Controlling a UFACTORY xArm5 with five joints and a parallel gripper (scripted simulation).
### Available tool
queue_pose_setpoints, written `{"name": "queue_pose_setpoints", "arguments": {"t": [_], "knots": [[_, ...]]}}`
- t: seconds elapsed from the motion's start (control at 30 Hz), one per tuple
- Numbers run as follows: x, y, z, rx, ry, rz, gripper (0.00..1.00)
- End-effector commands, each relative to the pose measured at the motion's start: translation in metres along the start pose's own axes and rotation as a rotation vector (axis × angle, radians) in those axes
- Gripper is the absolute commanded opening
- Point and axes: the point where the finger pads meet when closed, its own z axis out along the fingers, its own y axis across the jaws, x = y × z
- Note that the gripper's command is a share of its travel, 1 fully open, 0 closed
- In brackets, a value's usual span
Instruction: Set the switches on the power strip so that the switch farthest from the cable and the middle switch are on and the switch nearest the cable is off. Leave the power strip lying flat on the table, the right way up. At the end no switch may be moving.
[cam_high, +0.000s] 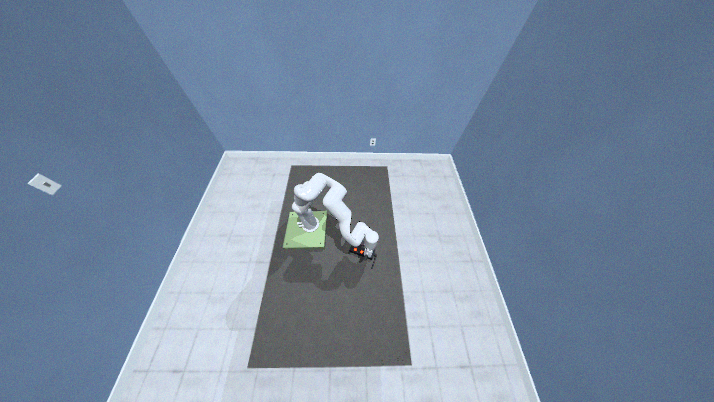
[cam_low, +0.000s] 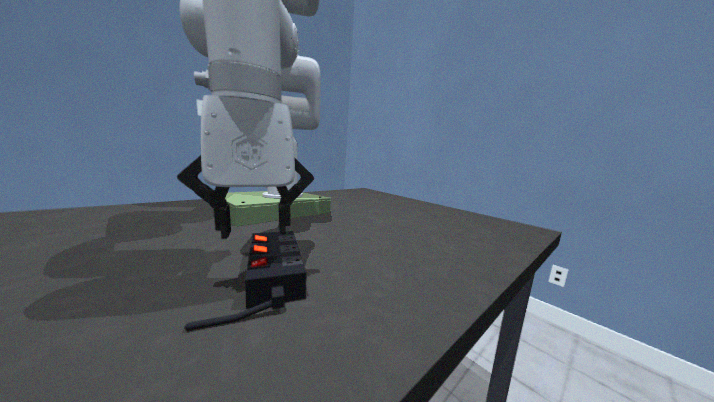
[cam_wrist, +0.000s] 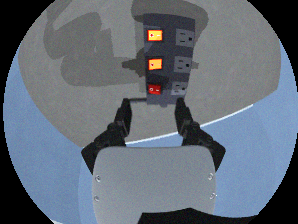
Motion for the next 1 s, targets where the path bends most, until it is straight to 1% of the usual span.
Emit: {"name": "queue_pose_setpoints", "arguments": {"t": [0.0, 0.1, 0.33, 0.4, 0.57, 0.7, 0.97], "knots": [[-0.002, 0.002, -0.01, 0.001, -0.004, 0.0, 1.0], [-0.002, 0.002, -0.024, 0.001, -0.004, 0.0, 1.0], [-0.002, 0.003, -0.066, 0.001, -0.004, 0.0, 1.0], [-0.002, 0.003, -0.066, 0.001, -0.004, 0.0, 1.0], [-0.002, 0.004, -0.088, 0.001, -0.004, 0.0, 1.0], [-0.002, 0.004, -0.096, 0.001, -0.004, 0.0, 1.0], [-0.002, 0.004, -0.097, 0.001, -0.004, 0.0, 1.0]]}}
